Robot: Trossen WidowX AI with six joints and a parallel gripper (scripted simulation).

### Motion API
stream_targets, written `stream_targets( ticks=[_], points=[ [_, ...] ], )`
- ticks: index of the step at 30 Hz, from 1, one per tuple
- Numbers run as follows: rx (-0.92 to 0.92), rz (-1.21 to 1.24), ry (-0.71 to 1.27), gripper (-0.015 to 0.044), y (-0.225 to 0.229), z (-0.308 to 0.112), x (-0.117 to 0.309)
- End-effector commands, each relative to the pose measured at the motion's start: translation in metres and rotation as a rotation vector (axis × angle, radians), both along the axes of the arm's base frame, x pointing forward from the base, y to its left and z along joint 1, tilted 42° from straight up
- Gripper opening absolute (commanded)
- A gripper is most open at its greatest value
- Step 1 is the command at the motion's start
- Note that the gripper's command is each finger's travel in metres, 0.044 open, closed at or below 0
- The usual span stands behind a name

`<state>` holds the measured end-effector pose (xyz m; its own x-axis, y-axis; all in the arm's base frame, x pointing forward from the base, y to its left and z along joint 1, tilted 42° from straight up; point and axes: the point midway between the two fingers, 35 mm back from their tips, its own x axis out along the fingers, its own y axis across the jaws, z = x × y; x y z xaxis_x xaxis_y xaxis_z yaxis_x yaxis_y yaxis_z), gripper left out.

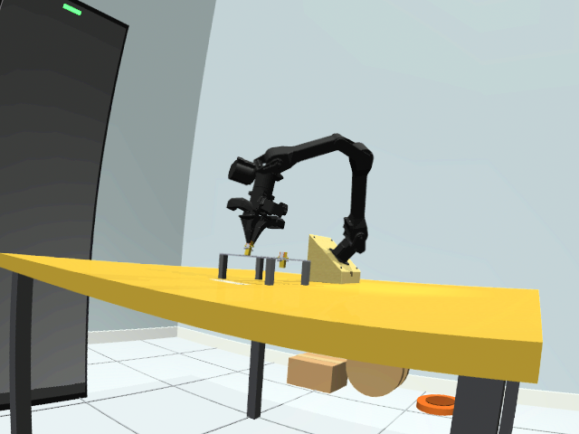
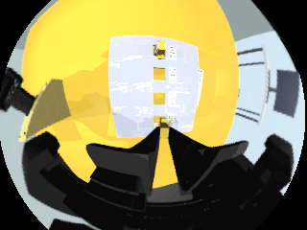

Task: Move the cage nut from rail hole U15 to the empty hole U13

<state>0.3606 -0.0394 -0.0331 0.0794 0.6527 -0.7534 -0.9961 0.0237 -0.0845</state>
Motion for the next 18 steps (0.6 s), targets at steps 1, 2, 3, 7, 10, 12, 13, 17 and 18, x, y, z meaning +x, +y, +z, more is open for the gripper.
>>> stream_targets(
  ticks=[1,2,3,7,10,12,13,17,18],
  points=[
    [-0.003,0.004,-0.001,0.0031,-0.0009,0.0006,-0.0001],
    [-0.003,0.004,-0.001,0.0031,-0.001,0.0007,-0.0001],
    [-0.003,0.004,-0.001,0.0031,-0.0011,0.0008,0.0],
    [-0.003,0.004,-0.001,0.0031,-0.0016,0.0015,0.0001],
    [-0.003,0.004,-0.001,0.0031,-0.002,0.0019,0.0001],
    [-0.003,0.004,-0.001,0.0031,-0.0022,0.0021,0.0002],
    [-0.003,0.004,-0.001,0.0031,-0.0023,0.0022,0.0002],
    [-0.003,0.004,-0.001,0.0031,-0.0028,0.0028,0.0003],
    [-0.003,0.004,-0.001,0.0031,-0.0028,0.0029,0.0003]
  ],
)
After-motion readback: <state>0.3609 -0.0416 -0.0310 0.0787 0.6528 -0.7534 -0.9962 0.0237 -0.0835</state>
